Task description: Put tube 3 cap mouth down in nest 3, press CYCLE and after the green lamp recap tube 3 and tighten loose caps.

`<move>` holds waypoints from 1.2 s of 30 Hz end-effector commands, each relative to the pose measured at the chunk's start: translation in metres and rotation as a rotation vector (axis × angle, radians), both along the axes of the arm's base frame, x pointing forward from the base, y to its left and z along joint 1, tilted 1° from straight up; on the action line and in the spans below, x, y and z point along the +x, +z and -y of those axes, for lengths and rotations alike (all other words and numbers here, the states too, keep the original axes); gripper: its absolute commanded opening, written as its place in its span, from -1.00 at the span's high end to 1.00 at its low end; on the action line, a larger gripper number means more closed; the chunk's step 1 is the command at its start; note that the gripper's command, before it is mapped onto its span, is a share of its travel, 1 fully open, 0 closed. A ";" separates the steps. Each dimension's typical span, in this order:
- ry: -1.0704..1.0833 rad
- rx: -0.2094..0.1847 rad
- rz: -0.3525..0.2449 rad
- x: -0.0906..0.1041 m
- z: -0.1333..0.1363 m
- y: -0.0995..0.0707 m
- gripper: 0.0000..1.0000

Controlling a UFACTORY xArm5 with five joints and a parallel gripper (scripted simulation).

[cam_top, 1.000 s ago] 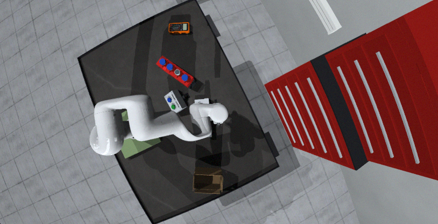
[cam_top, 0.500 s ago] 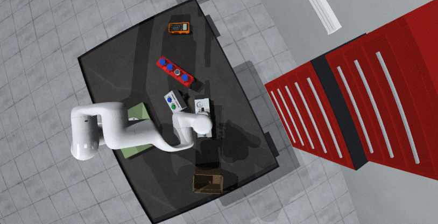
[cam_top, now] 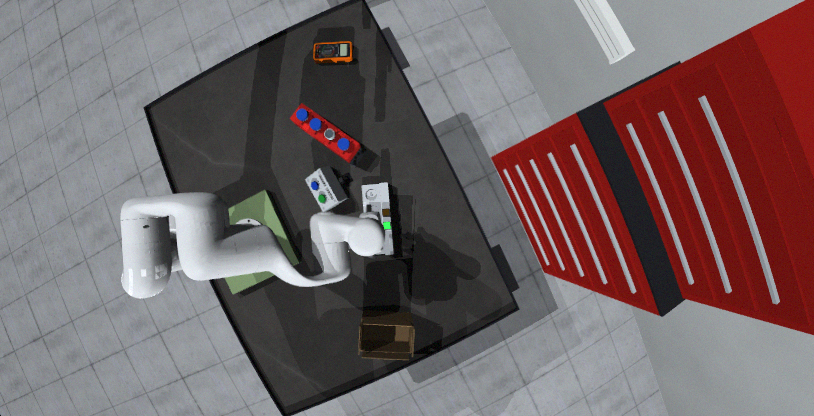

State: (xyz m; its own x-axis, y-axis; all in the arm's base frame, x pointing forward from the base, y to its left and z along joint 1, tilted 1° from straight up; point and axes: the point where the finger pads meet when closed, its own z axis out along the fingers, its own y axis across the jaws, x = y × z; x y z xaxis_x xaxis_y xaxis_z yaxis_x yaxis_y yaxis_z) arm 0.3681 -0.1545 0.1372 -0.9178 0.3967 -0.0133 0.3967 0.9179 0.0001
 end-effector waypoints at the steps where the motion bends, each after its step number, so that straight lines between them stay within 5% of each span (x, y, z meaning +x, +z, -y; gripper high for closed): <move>1: 0.000 0.002 0.005 0.001 0.001 -0.012 0.08; 25: 0.000 0.002 0.005 0.004 0.001 -0.122 0.08; 36: 0.000 0.002 0.005 0.004 0.001 -0.122 0.08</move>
